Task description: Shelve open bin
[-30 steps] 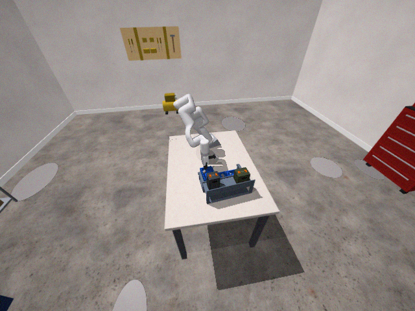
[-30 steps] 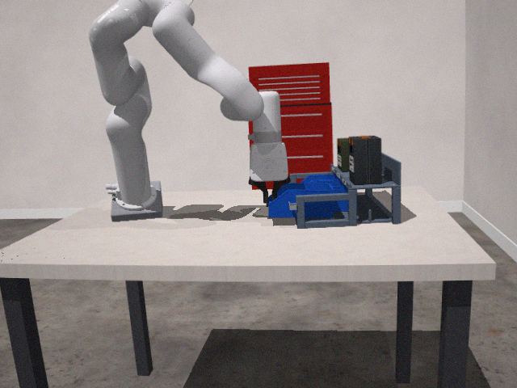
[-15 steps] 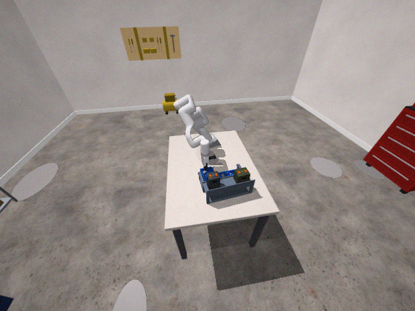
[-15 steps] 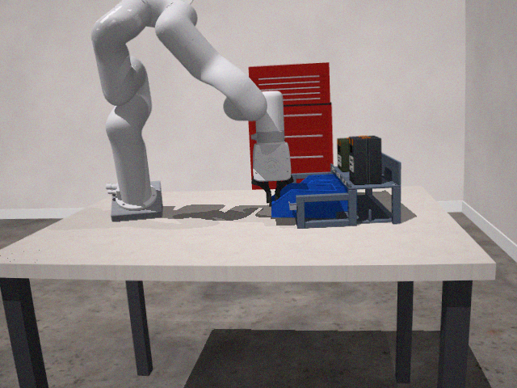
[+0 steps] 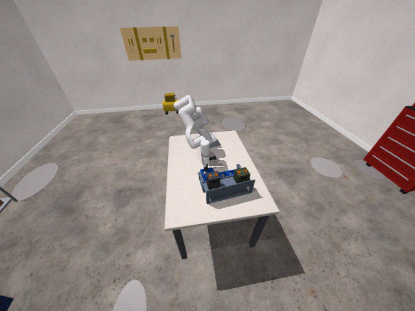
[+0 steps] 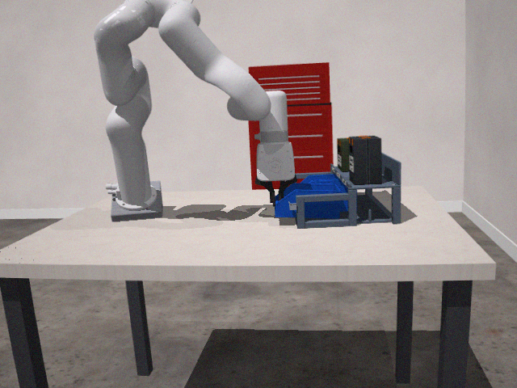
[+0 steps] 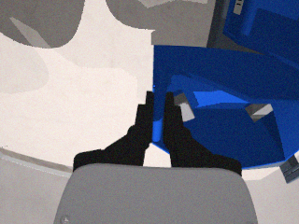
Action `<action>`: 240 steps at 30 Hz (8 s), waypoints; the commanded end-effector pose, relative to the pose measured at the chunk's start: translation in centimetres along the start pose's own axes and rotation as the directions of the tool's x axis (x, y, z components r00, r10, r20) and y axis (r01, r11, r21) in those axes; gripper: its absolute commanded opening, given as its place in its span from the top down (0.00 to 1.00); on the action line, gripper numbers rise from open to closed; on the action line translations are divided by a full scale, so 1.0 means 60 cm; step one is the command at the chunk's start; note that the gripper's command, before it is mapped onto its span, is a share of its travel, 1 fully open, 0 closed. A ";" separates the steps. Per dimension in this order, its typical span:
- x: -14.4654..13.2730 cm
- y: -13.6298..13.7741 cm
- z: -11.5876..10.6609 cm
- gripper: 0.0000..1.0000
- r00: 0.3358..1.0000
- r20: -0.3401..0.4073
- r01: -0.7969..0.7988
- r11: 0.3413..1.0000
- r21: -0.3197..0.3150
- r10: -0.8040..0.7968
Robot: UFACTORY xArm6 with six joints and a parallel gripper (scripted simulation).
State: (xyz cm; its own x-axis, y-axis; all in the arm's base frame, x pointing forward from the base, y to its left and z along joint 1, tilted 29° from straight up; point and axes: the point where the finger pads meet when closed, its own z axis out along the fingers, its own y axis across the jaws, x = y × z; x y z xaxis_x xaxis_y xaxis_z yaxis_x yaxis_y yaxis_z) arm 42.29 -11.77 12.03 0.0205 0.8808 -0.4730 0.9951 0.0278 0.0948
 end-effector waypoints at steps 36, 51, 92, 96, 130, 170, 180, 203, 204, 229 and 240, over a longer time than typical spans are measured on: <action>-0.001 0.042 -0.002 1.00 1.000 0.000 -0.001 1.000 -0.004 0.001; -0.001 0.052 -0.002 1.00 1.000 0.000 -0.001 1.000 -0.003 0.001; -0.001 0.101 -0.002 1.00 1.000 0.000 -0.001 1.000 -0.004 0.001; -0.001 0.101 -0.002 1.00 1.000 0.000 -0.001 1.000 -0.004 0.001; -0.001 0.129 -0.003 1.00 1.000 0.000 -0.001 1.000 -0.004 0.001; -0.001 0.129 0.024 1.00 1.000 0.000 -0.001 1.000 -0.004 0.001; -0.001 0.129 0.029 1.00 1.000 0.000 -0.001 1.000 -0.005 0.001; -0.001 0.128 0.029 0.00 1.000 0.000 -0.001 1.000 -0.003 0.001; -0.001 0.128 0.029 0.00 1.000 0.000 -0.001 1.000 -0.003 0.001; -0.001 0.128 0.029 0.00 1.000 0.000 -0.001 1.000 -0.004 0.001; -0.001 0.128 0.029 0.00 1.000 0.000 -0.001 1.000 -0.004 0.001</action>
State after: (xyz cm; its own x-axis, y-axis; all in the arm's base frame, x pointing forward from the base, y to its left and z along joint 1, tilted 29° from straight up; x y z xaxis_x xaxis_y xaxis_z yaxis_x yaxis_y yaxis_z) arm 50.01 -12.45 11.10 0.0204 0.8808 -0.4730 0.9951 0.0277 0.0947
